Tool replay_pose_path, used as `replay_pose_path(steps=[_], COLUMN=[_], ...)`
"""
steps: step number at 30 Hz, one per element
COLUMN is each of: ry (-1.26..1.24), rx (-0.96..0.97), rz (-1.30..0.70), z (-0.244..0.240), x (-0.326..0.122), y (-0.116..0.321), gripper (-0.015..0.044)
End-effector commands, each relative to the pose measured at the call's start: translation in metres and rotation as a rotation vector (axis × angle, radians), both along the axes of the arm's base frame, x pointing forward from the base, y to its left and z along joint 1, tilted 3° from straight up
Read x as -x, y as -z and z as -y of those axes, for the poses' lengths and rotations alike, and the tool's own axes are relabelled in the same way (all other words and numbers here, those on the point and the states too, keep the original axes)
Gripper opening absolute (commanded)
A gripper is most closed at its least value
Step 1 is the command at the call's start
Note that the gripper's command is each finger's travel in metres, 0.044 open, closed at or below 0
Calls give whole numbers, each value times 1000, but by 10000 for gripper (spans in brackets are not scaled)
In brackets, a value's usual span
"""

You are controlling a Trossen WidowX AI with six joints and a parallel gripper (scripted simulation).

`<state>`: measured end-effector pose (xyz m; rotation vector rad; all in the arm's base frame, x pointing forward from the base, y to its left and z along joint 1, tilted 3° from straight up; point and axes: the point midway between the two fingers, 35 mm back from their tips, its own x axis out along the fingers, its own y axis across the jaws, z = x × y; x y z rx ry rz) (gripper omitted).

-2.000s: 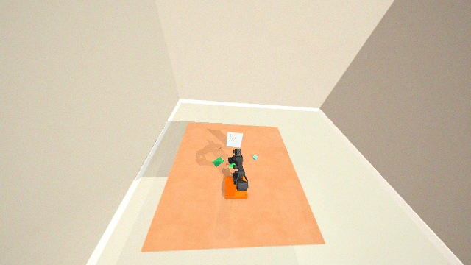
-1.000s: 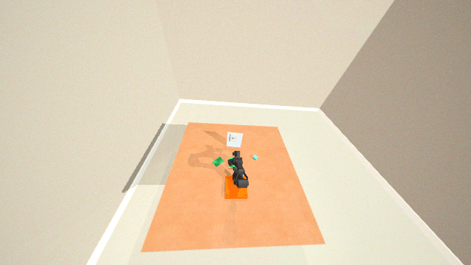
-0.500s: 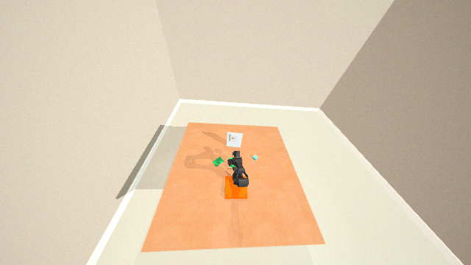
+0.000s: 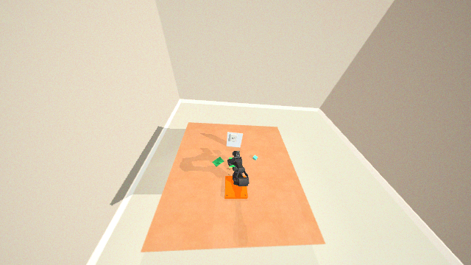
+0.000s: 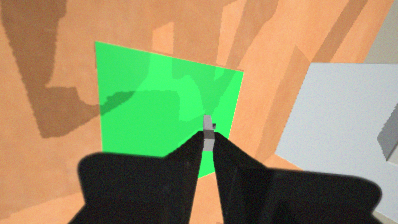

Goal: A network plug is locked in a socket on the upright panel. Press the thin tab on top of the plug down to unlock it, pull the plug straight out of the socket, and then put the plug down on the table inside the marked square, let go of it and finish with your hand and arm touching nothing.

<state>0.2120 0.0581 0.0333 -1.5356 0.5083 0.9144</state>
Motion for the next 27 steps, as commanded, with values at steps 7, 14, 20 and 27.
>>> replay_pose_path(steps=[7,14,20,27], ry=[0,0,1,2], rx=[0,0,0,1], rz=[0,-1,-2,-3], z=[0,1,2,4], x=[0,2,4,7], y=[0,-3,-6,-10], gripper=[156,156,156,156])
